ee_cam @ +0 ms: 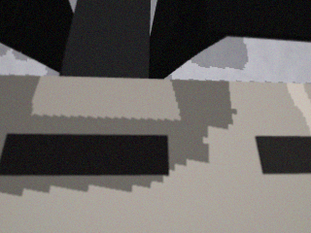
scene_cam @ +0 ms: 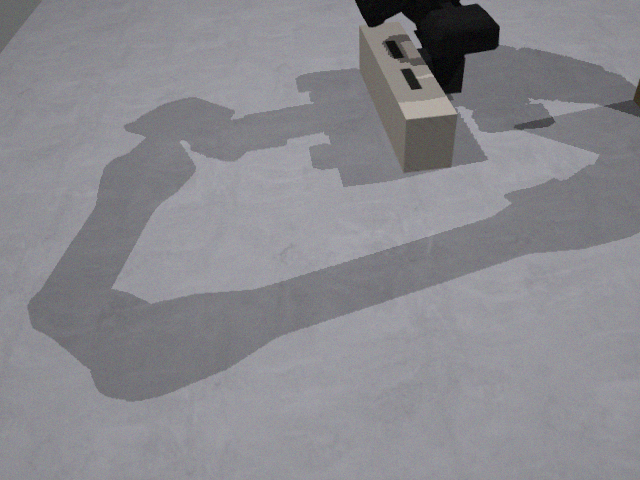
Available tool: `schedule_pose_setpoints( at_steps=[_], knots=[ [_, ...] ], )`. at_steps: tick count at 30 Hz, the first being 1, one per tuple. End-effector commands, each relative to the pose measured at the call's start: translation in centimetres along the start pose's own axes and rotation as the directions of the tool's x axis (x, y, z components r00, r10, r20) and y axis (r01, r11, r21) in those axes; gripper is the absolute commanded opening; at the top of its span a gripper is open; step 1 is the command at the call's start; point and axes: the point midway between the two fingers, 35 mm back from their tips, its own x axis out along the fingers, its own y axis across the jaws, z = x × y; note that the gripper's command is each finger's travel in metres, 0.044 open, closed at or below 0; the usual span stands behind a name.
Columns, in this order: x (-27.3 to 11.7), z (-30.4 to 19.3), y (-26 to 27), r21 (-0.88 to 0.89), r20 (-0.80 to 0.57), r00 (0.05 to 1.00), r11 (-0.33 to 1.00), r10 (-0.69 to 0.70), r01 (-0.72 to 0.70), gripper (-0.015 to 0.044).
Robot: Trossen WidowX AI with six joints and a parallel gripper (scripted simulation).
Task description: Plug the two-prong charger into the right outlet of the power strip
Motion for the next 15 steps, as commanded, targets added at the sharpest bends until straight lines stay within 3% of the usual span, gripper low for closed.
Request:
schedule_pose_setpoints(
  at_steps=[1,15],
  knots=[
    [0.04,0.57,0.04,-0.02,0.016,1.0,1.0,-0.003,0.004,0.0],
    [-0.1,0.67,0.06,-0.02,0.016,1.0,1.0,-0.003,0.004,0.0]
  ],
)
